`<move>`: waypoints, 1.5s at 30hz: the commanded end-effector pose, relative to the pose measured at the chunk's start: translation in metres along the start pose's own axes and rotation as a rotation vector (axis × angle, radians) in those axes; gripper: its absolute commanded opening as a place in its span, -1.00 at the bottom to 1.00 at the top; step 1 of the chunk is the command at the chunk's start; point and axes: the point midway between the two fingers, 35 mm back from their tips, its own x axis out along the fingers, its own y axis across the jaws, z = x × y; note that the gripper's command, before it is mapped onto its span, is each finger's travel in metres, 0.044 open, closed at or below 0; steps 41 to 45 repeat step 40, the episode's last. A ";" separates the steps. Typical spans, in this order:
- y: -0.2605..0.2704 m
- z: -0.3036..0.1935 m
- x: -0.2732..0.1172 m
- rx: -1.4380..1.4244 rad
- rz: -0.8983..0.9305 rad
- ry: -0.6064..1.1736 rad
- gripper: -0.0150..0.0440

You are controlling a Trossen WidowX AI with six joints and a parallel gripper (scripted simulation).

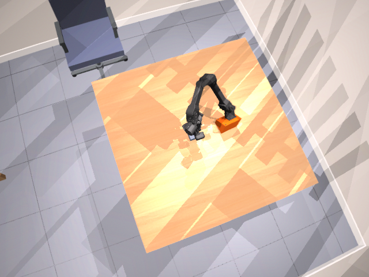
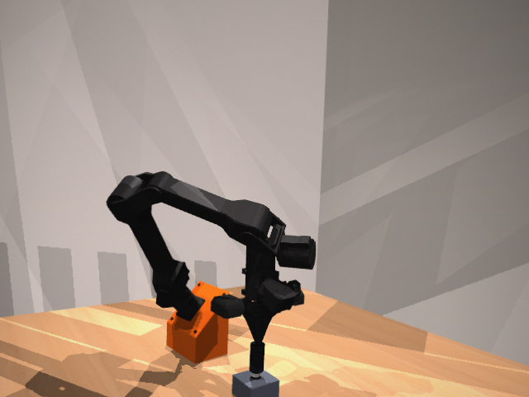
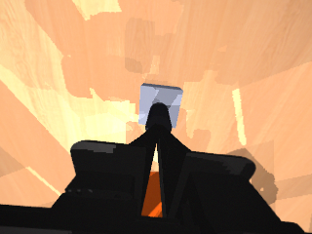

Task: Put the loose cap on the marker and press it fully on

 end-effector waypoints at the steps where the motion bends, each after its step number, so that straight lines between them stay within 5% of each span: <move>1: -0.001 -0.001 0.007 -0.006 -0.008 0.006 -0.49; 9: 0.000 0.000 0.001 0.001 0.000 0.003 -0.49; 16: 0.002 0.001 -0.079 -0.003 0.002 0.006 -0.49; 23: 0.001 0.000 -0.087 -0.004 0.001 0.006 -0.49; 39: 0.001 0.000 -0.087 -0.004 0.001 0.006 0.93; 45: 0.001 0.000 -0.087 -0.004 0.001 0.006 1.00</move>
